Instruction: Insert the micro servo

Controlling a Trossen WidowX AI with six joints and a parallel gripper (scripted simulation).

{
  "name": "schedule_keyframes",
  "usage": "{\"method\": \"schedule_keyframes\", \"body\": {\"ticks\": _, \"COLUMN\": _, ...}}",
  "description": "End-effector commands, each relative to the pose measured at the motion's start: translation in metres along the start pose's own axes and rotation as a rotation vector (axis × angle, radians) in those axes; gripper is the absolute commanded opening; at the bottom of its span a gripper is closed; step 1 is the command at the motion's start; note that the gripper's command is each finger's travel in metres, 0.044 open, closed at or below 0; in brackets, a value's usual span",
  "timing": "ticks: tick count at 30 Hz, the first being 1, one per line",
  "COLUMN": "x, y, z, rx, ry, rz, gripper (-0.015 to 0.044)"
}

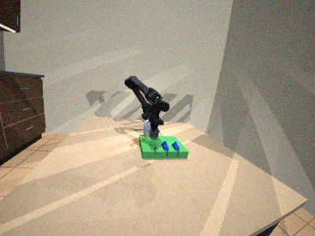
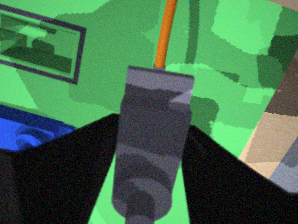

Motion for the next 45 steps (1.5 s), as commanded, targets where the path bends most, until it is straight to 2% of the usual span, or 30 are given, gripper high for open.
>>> {"method": "schedule_keyframes", "body": {"ticks": 1, "x": 0.0002, "y": 0.0001, "z": -0.0007, "rx": -0.002, "ry": -0.134, "rz": -0.001, "gripper": 0.0}}
{"method": "schedule_keyframes", "body": {"ticks": 37, "x": 0.0005, "y": 0.0, "z": -0.0006, "rx": -0.003, "ry": -1.387, "rz": -0.001, "gripper": 0.0}}
{"method": "schedule_keyframes", "body": {"ticks": 45, "x": 0.0006, "y": 0.0, "z": 0.0, "rx": -0.003, "ry": -1.439, "rz": -0.001, "gripper": 0.0}}
Point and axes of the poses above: the point midway between the two fingers, 35 mm back from their tips, its own y axis out along the fingers, its own z axis across the jaws, x = y × z, the point moved 1 cm from there along -y, back along the fingers, and after that the axes turned 1 degree about -y, right-handed, at the moved point
